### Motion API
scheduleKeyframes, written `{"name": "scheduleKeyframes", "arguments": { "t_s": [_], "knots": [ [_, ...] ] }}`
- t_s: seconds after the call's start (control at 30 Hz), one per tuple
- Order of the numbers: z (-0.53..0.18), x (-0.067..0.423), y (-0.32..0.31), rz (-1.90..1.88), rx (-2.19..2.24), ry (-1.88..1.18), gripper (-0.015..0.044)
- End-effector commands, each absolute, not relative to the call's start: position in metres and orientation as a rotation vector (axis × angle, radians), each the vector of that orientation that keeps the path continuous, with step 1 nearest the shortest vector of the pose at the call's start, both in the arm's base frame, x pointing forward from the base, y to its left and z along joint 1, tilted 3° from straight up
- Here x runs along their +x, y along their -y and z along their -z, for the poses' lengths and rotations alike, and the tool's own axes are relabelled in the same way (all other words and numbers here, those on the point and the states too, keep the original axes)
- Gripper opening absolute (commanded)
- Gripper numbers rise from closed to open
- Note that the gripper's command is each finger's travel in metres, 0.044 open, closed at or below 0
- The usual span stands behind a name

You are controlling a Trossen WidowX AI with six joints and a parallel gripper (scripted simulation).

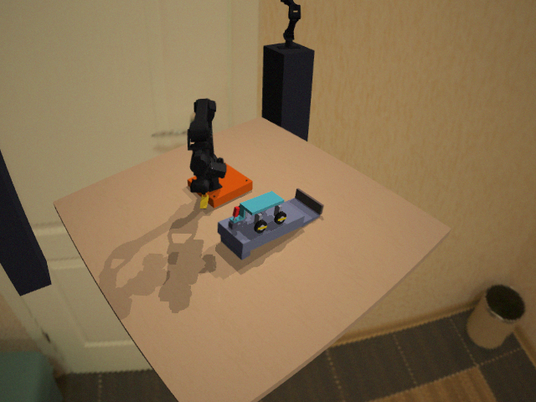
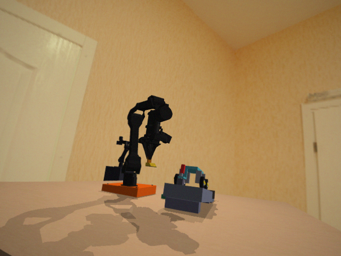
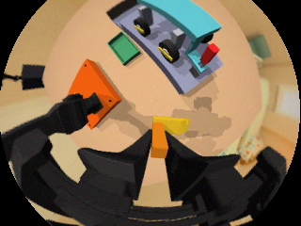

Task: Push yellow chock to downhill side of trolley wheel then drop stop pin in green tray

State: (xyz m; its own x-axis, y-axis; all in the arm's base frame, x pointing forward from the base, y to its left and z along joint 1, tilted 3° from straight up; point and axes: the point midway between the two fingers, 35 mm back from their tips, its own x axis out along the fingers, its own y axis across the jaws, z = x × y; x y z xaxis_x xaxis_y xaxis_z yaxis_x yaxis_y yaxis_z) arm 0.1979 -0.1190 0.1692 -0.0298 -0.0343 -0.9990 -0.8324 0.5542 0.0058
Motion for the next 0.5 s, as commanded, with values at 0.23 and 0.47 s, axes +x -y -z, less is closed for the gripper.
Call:
{"name": "scheduleKeyframes", "arguments": {
  "t_s": [0.23, 0.47],
  "knots": [
    [-0.1705, 0.1987, 0.1191, -0.463, -0.503, -1.554, 0.0000],
    [-0.1705, 0.1987, 0.1191, -0.270, -0.315, -1.585, 0.0000]
  ]
}}
